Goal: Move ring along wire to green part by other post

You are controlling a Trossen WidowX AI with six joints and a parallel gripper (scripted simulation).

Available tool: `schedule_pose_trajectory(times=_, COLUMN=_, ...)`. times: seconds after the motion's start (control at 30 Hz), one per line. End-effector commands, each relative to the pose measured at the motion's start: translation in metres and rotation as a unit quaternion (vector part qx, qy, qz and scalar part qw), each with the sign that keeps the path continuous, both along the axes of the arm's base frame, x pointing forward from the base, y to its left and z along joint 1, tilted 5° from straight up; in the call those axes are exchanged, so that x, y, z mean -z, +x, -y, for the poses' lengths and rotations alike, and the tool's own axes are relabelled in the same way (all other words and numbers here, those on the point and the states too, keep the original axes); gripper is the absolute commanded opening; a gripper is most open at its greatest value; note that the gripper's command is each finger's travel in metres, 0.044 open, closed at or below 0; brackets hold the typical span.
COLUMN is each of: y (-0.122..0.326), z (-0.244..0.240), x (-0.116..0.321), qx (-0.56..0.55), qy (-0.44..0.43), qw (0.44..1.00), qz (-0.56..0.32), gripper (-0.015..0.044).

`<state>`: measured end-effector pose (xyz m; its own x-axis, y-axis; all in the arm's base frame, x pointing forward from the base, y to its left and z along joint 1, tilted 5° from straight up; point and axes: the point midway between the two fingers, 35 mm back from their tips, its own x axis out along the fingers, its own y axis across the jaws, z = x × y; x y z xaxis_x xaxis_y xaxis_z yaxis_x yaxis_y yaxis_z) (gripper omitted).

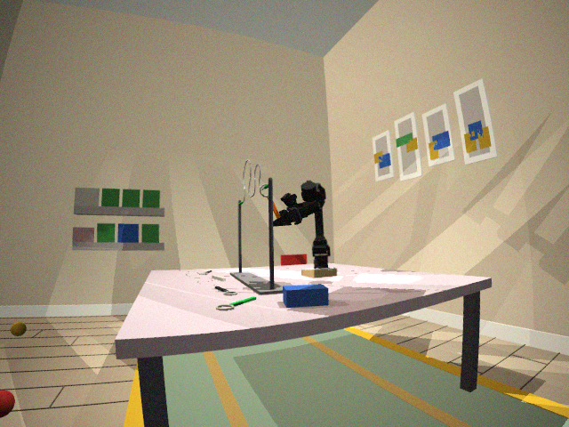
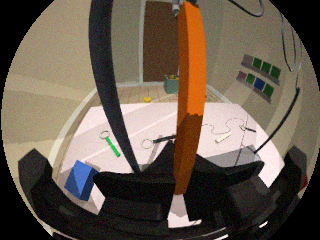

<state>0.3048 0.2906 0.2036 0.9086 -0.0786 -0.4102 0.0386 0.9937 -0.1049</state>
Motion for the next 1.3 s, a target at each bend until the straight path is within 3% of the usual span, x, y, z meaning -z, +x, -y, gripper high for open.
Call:
schedule_pose_trajectory(times=0.0, y=0.000, z=0.000, x=0.000, qx=0.000, qy=0.000, qw=1.000, qz=0.000, gripper=-0.0045)
schedule_pose_trajectory(times=0.27, y=-0.002, z=0.000, x=-0.001, qx=0.000, qy=0.000, qw=1.000, qz=0.000, gripper=0.0160)
schedule_pose_trajectory(times=0.63, y=-0.044, z=-0.004, x=-0.018, qx=0.002, qy=0.001, qw=1.000, qz=-0.001, gripper=0.0160)
schedule_pose_trajectory(times=1.27, y=-0.045, z=-0.004, x=-0.019, qx=0.002, qy=0.001, qw=1.000, qz=-0.001, gripper=0.0160)
